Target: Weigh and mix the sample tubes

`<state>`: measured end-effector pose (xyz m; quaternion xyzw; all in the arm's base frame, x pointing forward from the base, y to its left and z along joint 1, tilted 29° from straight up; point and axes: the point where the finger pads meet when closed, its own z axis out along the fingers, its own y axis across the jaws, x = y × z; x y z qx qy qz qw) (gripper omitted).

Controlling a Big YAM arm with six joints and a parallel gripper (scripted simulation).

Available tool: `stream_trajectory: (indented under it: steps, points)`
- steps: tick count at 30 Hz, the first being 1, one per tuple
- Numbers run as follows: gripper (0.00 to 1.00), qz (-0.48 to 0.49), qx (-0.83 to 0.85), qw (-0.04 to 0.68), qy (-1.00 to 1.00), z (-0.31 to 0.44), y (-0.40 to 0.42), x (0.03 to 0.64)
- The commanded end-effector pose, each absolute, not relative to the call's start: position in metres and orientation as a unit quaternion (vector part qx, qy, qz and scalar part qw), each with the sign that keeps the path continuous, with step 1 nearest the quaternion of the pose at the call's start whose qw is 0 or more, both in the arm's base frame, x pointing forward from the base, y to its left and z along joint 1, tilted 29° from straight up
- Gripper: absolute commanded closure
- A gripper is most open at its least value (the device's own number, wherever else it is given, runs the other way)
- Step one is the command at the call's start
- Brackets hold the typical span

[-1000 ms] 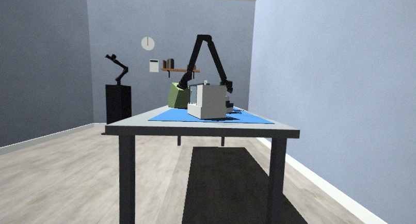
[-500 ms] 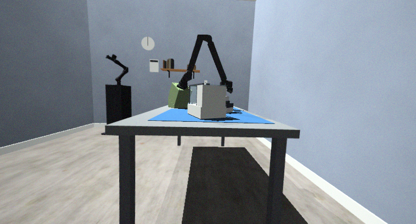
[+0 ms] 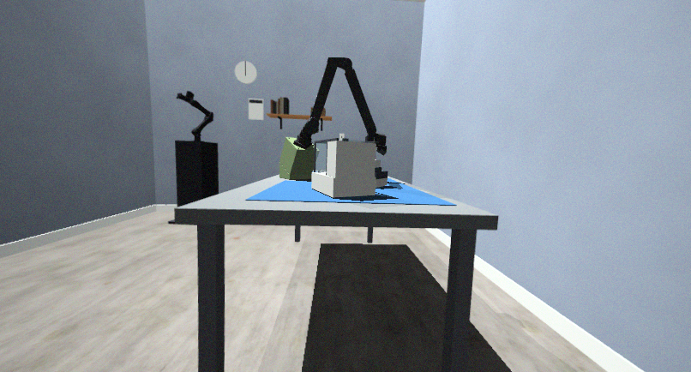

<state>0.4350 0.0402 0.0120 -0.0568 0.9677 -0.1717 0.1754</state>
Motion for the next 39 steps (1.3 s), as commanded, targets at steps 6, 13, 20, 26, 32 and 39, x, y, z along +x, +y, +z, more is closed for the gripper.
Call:
stream_trajectory:
  steps: [6,13,20,26,32,39]
  points:
    - [0.64,-0.169,-0.057,0.187,0.966,0.017,0.043,0.442]
    - [0.64,-0.169,-0.057,0.187,0.966,0.017,0.043,0.442]
    - [0.64,-0.169,-0.057,0.187,0.966,0.017,0.043,0.442]
    - [0.64,-0.168,-0.062,0.185,0.966,0.025,0.049,0.432]
    - [0.64,-0.167,-0.058,0.192,0.965,0.039,0.054,0.435]
    - [0.64,-0.17,-0.058,0.177,0.968,0.03,0.052,0.433]
